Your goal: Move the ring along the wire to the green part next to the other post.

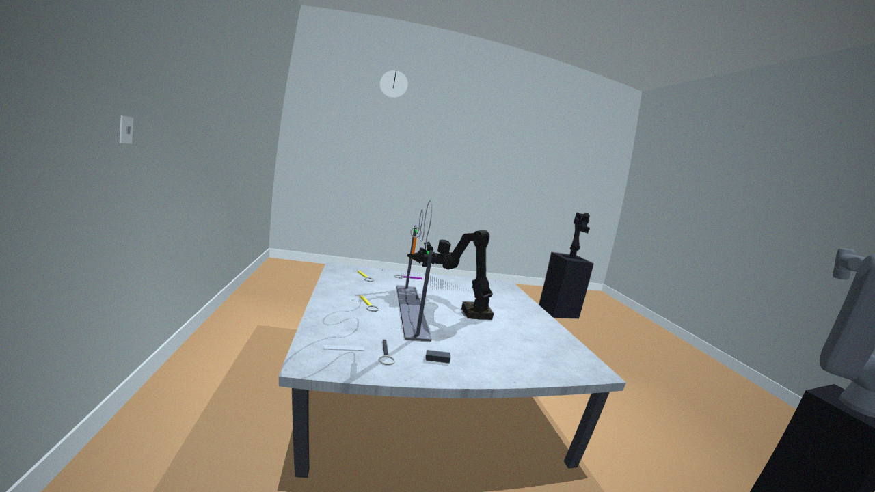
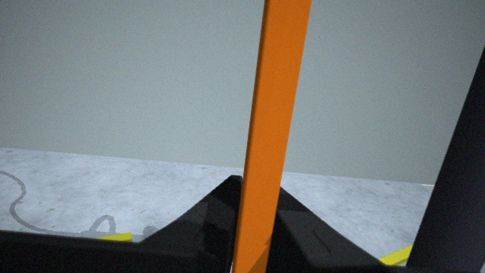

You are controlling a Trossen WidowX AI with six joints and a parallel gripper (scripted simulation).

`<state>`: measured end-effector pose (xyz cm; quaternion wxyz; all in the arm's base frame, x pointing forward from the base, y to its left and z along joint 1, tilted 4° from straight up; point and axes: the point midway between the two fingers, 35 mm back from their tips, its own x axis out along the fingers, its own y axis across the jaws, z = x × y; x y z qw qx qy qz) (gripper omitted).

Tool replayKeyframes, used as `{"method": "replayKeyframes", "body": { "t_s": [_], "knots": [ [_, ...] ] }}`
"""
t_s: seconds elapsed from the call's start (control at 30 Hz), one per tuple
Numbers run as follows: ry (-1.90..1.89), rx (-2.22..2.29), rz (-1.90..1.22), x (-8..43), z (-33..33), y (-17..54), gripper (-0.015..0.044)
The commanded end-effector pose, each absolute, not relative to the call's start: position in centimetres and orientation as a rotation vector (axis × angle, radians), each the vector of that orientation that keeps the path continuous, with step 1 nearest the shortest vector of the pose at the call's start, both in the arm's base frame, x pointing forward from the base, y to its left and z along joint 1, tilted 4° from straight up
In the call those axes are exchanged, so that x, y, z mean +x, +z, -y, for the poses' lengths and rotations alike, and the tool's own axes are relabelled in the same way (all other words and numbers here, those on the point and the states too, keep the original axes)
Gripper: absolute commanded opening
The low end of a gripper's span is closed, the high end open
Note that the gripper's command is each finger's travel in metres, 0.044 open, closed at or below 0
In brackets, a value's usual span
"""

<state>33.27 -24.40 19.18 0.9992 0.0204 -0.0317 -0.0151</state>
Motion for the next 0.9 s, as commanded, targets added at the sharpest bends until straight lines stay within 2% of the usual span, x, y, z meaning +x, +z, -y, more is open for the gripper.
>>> {"method": "replayKeyframes", "body": {
  "t_s": [0.0, 0.87],
  "knots": [
    [-0.029, 0.033, 0.067, 33.30, 24.45, 19.42, -0.0150],
    [-0.029, 0.034, 0.067, 33.33, 23.61, 19.45, -0.0150]
  ]
}}
